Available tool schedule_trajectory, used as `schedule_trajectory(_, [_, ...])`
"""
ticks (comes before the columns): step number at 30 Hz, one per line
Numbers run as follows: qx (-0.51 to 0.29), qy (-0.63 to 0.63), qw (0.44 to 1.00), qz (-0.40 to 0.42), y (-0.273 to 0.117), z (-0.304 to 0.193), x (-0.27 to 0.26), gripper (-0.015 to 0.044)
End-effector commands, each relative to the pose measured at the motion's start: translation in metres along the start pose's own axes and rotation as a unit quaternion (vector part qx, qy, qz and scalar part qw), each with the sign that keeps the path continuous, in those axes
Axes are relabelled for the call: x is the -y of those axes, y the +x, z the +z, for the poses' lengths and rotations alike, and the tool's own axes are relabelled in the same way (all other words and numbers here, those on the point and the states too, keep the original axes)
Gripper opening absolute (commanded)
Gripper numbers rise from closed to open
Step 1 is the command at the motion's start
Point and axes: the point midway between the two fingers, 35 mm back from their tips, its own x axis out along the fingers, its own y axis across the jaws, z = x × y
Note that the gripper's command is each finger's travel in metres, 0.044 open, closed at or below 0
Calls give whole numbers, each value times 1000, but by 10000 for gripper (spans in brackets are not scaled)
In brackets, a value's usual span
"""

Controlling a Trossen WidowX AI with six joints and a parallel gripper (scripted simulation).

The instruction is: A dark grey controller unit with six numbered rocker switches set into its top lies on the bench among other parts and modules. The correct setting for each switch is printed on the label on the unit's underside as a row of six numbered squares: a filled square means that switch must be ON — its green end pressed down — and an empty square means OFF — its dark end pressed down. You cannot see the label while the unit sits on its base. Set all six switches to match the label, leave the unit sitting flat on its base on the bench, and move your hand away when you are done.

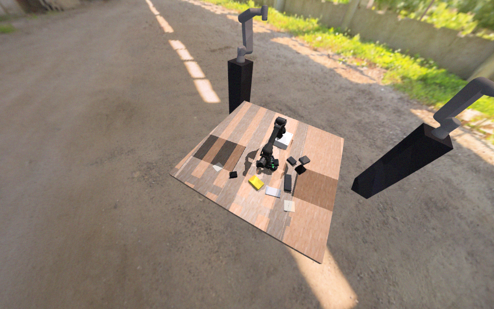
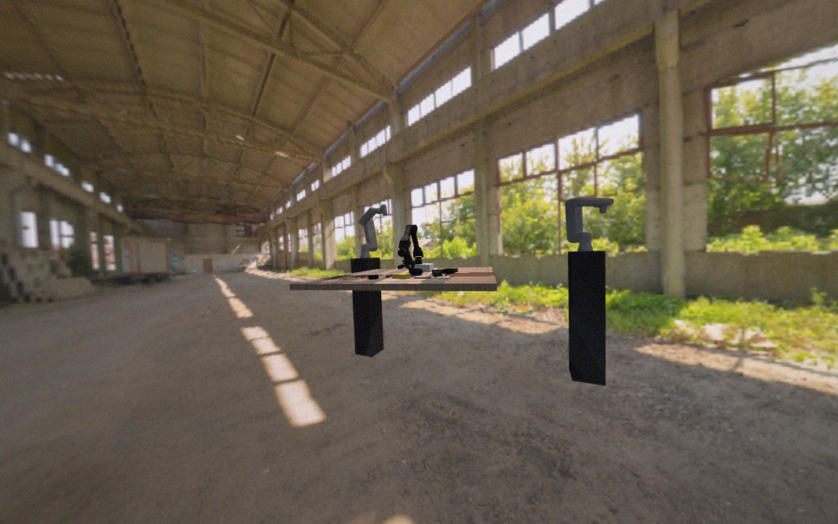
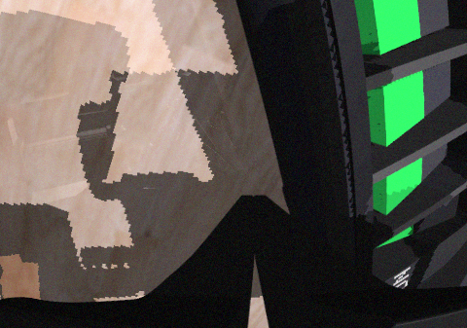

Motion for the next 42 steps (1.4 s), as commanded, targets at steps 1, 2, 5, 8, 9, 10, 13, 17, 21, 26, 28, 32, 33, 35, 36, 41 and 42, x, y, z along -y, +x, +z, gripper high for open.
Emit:
schedule_trajectory(1, [8,-3,1000,-8,4,3,10,0])
schedule_trajectory(2, [8,-3,1000,-8,5,3,10,0])
schedule_trajectory(5, [0,-3,1000,-1,-19,-2,-10,0])
schedule_trajectory(8, [6,-3,1000,-4,-55,-1,-28,0])
schedule_trajectory(9, [7,-3,1000,-5,-61,0,-30,0])
schedule_trajectory(10, [8,-3,1000,-5,-63,0,-31,0])
schedule_trajectory(13, [8,-3,1000,-5,-63,0,-31,0])
schedule_trajectory(17, [13,-10,1000,7,-62,3,-23,0])
schedule_trajectory(21, [24,-28,999,39,-59,11,-2,0])
schedule_trajectory(26, [34,-50,995,80,-54,23,22,0])
schedule_trajectory(28, [37,-59,993,97,-52,29,31,0])
schedule_trajectory(32, [39,-76,988,129,-48,43,47,0])
schedule_trajectory(33, [40,-81,986,138,-47,46,51,0])
schedule_trajectory(35, [39,-89,983,154,-45,54,58,0])
schedule_trajectory(36, [39,-93,982,162,-44,57,61,0])
schedule_trajectory(41, [33,-113,972,202,-38,77,76,0])
schedule_trajectory(42, [31,-117,970,210,-37,81,78,0])
